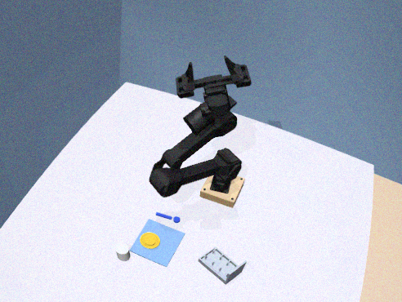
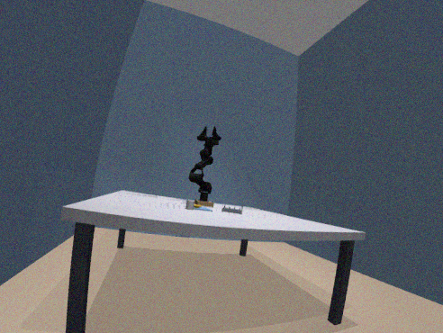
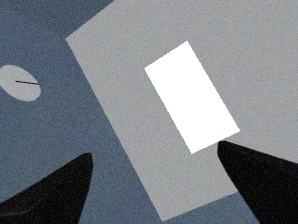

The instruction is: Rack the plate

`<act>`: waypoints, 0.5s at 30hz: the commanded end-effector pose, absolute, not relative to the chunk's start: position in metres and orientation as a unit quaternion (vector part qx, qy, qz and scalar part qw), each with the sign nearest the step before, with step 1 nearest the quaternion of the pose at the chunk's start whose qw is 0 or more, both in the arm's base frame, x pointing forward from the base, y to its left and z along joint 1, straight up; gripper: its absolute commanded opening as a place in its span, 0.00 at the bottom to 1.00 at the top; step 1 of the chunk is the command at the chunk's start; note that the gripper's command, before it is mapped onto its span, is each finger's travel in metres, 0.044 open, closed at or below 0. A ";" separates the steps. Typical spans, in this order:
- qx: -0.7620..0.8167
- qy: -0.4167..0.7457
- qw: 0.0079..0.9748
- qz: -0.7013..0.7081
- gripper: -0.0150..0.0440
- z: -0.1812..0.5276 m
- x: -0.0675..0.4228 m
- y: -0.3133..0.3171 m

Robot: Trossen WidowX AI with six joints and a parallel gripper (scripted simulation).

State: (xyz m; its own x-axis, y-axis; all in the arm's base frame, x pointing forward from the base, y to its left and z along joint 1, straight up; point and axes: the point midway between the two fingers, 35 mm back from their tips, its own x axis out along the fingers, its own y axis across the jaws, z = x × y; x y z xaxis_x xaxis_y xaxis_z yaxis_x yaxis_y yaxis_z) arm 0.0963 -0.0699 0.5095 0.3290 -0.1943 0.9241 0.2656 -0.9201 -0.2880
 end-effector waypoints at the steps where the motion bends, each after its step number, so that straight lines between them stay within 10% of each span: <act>1: -0.790 -0.022 0.198 -0.580 0.93 0.510 0.096 -0.070; 15: -0.755 0.014 0.044 -0.654 0.93 0.535 0.041 -0.036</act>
State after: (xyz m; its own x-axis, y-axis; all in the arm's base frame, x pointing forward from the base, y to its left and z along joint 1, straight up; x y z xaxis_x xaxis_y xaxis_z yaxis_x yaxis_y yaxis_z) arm 0.0569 -0.0496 0.5268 0.1961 -0.1215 0.9730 0.1118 -0.9830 -0.1453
